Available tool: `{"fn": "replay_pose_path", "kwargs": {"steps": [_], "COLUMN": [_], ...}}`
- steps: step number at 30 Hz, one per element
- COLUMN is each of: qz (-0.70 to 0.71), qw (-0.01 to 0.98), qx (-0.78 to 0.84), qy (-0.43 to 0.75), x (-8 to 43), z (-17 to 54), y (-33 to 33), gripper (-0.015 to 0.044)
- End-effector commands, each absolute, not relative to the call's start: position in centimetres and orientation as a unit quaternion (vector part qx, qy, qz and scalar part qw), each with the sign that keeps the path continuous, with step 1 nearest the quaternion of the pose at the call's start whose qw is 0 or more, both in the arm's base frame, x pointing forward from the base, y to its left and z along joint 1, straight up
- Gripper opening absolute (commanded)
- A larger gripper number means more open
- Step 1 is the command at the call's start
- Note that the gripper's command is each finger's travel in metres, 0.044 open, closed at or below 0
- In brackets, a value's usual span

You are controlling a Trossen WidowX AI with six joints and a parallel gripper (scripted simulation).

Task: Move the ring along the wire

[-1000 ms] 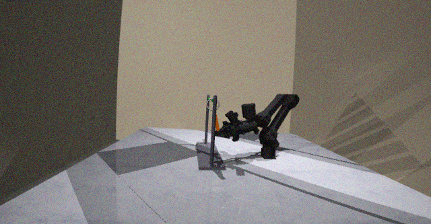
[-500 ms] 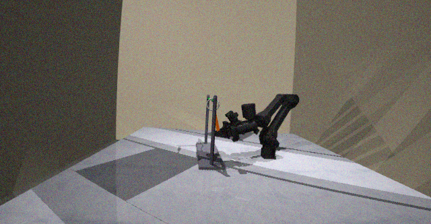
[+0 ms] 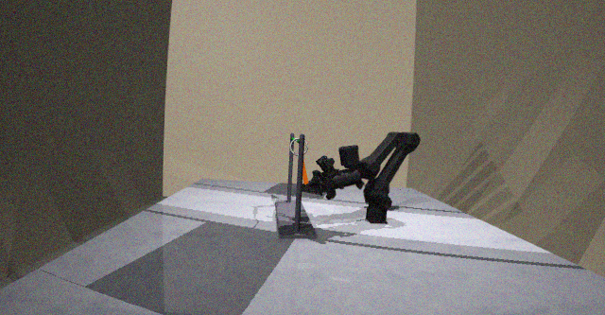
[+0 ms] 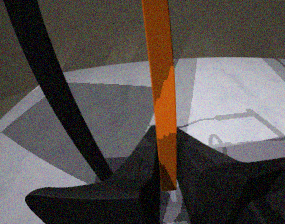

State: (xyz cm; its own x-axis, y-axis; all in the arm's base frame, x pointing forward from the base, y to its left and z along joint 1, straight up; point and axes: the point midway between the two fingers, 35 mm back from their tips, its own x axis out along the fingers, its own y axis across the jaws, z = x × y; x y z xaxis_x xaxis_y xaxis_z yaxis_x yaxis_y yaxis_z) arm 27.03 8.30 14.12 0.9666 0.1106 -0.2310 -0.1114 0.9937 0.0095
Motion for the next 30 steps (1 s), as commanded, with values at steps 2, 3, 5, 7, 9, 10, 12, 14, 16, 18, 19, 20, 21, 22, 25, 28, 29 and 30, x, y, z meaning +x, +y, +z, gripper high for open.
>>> {"fn": "replay_pose_path", "kwargs": {"steps": [2,3,5,7,9,10,12,14,16,18,19,20,21,22,25,28,29,30], "qz": [0.055,0.055,0.055,0.055,0.055,0.055,0.055,0.055,0.055,0.056,0.056,0.056,0.056,0.056,0.056,0.056,0.056,0.056], "qw": [0.992,0.992,0.992,0.992,0.992,0.992,0.992,0.992,0.992,0.992,0.992,0.992,0.992,0.992,0.992,0.992,0.992,0.992], "qx": [0.0,0.0,0.0,0.0,0.0,0.0,0.0,0.0,0.0,-0.002,-0.002,-0.002,-0.002,-0.002,-0.002,-0.002,-0.002,-0.002], "qy": [0.117,0.117,0.117,0.117,0.117,0.117,0.117,0.117,0.117,0.116,0.116,0.116,0.116,0.116,0.116,0.117,0.117,0.117], "x": [27.01,27.01,27.01,27.01,27.01,27.01,27.01,27.01,27.01,27.02,27.02,27.02,27.02,27.02,27.02,26.95,26.87,26.76], "z": [14.03,14.03,14.03,14.03,14.03,14.03,14.03,14.03,14.03,14.11,14.11,14.11,14.11,14.11,14.11,14.14,14.18,14.22], "y": [8.27,8.27,8.27,8.27,8.27,8.27,8.27,8.27,8.27,8.3,8.3,8.3,8.3,8.3,8.3,8.31,8.31,8.32], "gripper": [-0.015,-0.015,-0.015,-0.015,-0.015,-0.015,-0.015,-0.015,-0.015,-0.0097,-0.0071,-0.0045,-0.0019,0.0008,0.0086,0.016,0.016,0.016]}}
